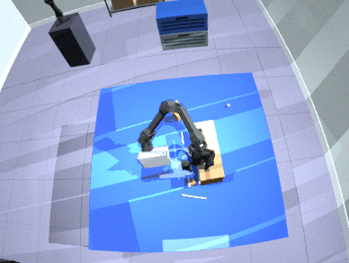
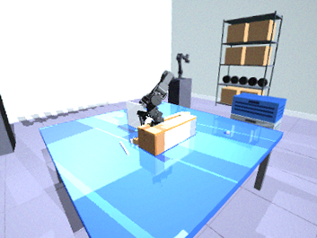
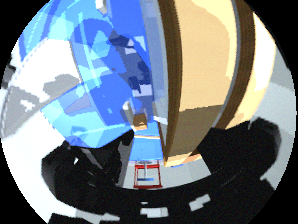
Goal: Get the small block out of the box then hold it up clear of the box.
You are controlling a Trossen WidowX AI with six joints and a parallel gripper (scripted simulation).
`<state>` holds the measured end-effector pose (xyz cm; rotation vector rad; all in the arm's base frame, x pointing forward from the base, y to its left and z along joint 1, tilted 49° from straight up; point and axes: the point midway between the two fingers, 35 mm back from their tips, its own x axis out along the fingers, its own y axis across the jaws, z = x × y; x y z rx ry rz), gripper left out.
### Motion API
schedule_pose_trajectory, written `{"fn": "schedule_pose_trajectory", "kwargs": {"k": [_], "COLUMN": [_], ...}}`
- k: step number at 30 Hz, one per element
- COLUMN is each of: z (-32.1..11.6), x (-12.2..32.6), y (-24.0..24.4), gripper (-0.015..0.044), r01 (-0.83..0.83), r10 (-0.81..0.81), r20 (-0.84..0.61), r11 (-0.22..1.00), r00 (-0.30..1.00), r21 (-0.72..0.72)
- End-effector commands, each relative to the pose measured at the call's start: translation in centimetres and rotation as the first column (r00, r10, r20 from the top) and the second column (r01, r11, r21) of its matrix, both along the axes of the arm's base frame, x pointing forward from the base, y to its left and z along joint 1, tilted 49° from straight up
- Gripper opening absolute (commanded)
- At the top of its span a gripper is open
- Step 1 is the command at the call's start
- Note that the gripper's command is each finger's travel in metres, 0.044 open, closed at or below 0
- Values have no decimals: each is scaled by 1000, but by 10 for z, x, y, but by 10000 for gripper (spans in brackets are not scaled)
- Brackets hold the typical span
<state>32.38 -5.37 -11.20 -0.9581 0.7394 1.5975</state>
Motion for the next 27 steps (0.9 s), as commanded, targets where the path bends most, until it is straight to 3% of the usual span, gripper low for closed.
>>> {"fn": "schedule_pose_trajectory", "kwargs": {"k": [1,6,11,12,16,19,22,27], "z": [8,43,42,42,39,36,33,28], "x": [5,9,11,10,8,6,4,0], "y": [-13,-43,-44,-44,-49,-53,-57,-64], "gripper": [400,400,400,374,285,285,285,285], "r01": [-1,1,14,30,345,590,770,881], "r10": [1,-1,-14,-30,-345,-586,-760,-856], "r20": [5,-1,9,1,-157,-293,-409,-517], "r11": [1000,1000,1000,1000,938,803,611,234], "r00": [1000,1000,1000,1000,926,756,506,-14], "r21": [-6,-2,-3,-3,-25,-86,-183,-410]}}
